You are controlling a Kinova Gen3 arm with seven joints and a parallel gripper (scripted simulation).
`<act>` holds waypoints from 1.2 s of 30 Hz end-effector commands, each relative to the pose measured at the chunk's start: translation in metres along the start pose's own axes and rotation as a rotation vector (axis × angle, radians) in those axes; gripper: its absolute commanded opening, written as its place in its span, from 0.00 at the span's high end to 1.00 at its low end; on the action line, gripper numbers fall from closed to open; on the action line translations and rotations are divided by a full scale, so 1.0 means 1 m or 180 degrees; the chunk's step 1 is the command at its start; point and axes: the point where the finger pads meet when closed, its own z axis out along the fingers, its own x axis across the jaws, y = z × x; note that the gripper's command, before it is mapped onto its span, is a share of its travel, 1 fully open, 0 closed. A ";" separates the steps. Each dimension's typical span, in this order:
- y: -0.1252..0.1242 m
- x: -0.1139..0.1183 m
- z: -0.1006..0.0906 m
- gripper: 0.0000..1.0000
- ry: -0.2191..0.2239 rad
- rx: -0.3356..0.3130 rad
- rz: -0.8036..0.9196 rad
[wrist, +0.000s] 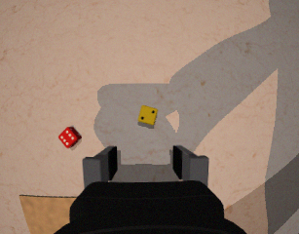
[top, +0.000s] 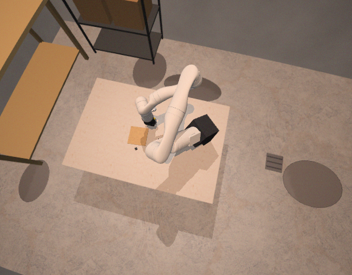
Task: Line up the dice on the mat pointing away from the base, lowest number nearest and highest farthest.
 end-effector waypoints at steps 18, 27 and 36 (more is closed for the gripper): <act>0.009 -0.037 -0.001 0.00 -0.0003 0.0004 -0.0001; 0.020 -0.075 -0.001 0.00 -0.0003 0.0004 -0.0001; 0.021 -0.081 -0.001 0.00 -0.0003 0.0004 -0.0001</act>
